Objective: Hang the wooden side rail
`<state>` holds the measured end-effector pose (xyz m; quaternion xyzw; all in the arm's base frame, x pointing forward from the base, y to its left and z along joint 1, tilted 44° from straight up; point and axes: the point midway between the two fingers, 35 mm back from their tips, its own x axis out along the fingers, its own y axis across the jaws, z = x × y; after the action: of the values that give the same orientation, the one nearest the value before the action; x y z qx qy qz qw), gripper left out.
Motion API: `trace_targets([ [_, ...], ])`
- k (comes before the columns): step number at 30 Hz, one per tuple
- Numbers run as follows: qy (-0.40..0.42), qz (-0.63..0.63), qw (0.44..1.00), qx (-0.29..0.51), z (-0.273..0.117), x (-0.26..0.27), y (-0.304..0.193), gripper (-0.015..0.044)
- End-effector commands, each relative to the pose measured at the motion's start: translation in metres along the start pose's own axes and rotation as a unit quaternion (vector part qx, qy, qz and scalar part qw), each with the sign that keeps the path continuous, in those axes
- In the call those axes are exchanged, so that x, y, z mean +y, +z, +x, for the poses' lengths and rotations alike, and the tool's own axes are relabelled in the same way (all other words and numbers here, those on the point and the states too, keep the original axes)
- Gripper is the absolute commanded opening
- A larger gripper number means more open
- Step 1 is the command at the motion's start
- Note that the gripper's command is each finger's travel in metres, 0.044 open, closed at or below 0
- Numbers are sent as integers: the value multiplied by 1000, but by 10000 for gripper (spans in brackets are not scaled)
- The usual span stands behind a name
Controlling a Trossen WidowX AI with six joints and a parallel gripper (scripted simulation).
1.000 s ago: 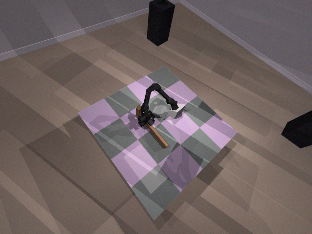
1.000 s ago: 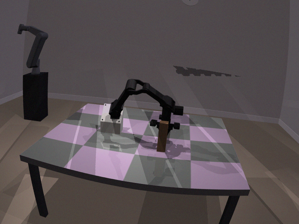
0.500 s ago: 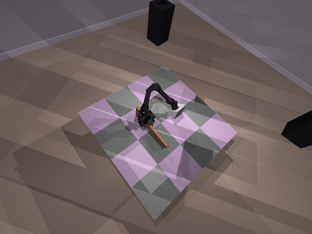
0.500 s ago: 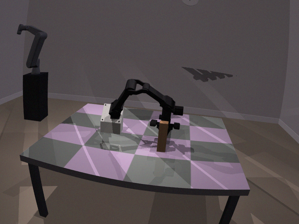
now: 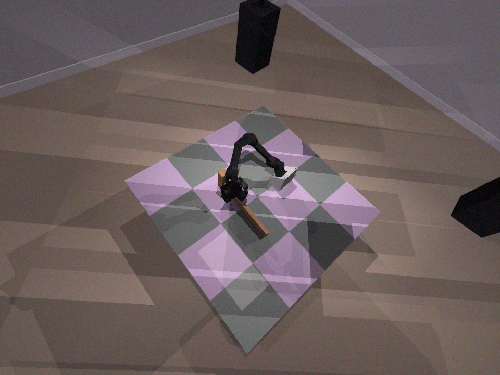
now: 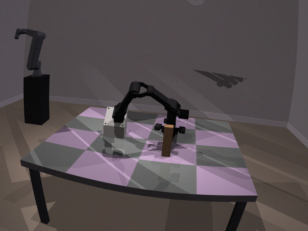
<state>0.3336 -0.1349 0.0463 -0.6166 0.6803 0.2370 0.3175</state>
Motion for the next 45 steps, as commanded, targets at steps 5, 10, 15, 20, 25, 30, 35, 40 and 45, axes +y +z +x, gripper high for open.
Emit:
trace_targets([
  [5, -5, 1, 1000, 1, -3, -2, -4, 0],
  [10, -5, 1, 1000, 1, -3, -2, -4, 0],
  [15, -5, 1, 1000, 1, -3, -2, -5, 0],
  [20, -5, 1, 1000, 1, -3, -1, -5, 0],
  [25, -5, 1, 1000, 1, -3, -1, -6, 0],
  [30, -5, 1, 1000, 1, -2, -2, -6, 0],
  [35, -5, 1, 1000, 1, -2, -2, -7, 0],
  [40, -5, 1, 1000, 1, -3, -2, -8, 0],
  [45, -5, 1, 1000, 1, -3, -2, -8, 0],
])
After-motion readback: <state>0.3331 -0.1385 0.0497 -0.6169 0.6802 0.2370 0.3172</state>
